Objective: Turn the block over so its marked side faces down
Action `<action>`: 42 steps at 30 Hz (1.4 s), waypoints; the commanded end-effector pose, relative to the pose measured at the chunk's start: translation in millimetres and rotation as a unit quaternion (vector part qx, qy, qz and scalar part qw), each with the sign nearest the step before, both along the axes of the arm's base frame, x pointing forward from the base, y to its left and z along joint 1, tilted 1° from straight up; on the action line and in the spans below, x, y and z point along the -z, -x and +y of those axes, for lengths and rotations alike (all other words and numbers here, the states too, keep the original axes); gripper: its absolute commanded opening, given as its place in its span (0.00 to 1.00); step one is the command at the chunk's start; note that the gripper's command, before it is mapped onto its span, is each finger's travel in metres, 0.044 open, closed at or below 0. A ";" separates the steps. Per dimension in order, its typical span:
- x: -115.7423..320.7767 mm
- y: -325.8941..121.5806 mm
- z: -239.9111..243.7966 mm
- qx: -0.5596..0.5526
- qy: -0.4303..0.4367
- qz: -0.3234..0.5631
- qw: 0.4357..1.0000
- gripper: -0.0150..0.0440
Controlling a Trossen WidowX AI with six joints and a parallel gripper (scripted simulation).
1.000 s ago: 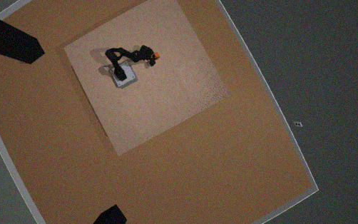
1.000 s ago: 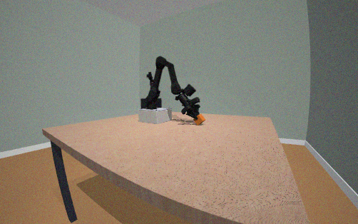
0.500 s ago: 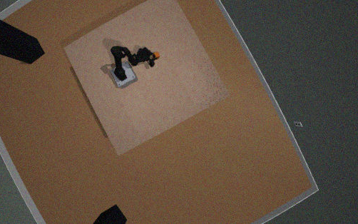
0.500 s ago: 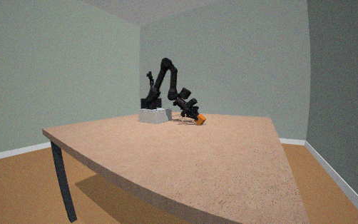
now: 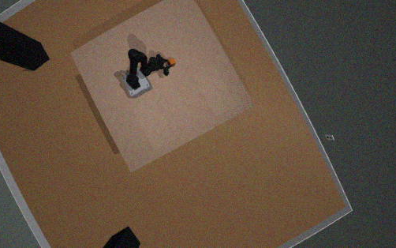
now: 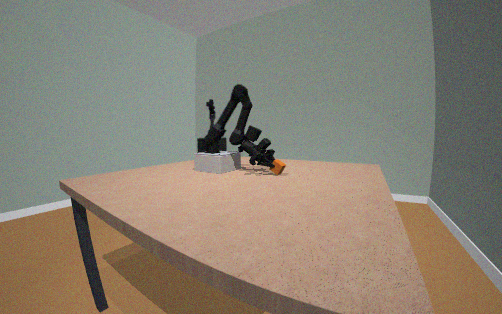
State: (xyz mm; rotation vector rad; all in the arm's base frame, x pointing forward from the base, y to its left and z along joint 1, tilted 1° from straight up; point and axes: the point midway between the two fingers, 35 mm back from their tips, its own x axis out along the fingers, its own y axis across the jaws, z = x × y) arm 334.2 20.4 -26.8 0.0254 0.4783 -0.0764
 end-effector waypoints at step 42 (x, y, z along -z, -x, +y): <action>0.8 3.4 -1.0 0.001 0.005 -0.003 1.000 1.00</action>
